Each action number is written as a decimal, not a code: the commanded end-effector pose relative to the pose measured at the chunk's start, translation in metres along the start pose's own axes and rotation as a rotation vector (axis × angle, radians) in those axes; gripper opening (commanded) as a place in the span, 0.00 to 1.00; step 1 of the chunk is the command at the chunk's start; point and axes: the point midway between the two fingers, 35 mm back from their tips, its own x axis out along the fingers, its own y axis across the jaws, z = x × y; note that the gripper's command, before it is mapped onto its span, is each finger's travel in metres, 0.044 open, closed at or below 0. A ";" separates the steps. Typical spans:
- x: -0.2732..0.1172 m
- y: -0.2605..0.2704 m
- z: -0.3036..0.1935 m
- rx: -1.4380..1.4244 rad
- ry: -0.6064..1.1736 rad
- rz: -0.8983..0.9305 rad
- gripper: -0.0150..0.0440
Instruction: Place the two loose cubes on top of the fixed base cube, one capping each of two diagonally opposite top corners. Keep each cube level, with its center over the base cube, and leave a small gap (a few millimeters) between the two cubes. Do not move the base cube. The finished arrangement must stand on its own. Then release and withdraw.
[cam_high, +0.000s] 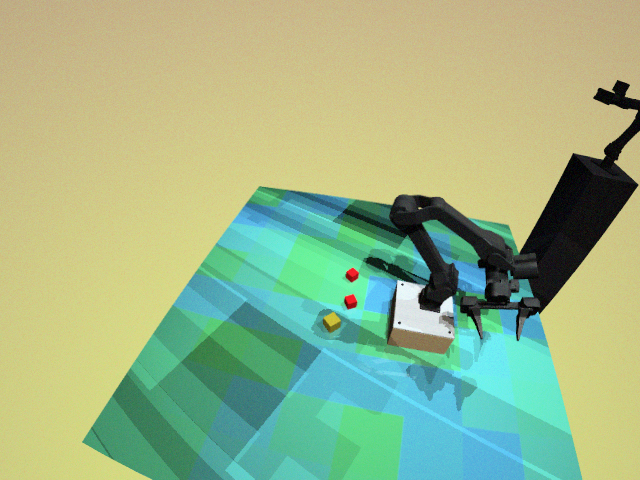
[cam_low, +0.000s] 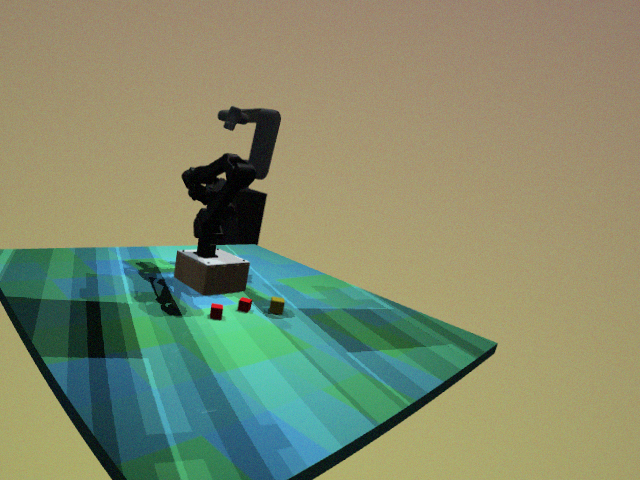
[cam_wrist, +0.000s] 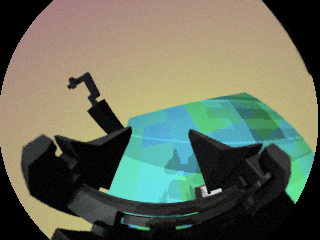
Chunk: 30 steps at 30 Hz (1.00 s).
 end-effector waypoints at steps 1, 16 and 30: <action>0.001 0.000 0.000 -0.003 0.000 -0.004 0.89; 0.041 -0.046 0.017 -0.217 0.082 -0.326 0.70; 0.066 -0.105 0.037 -0.364 0.252 -0.615 0.70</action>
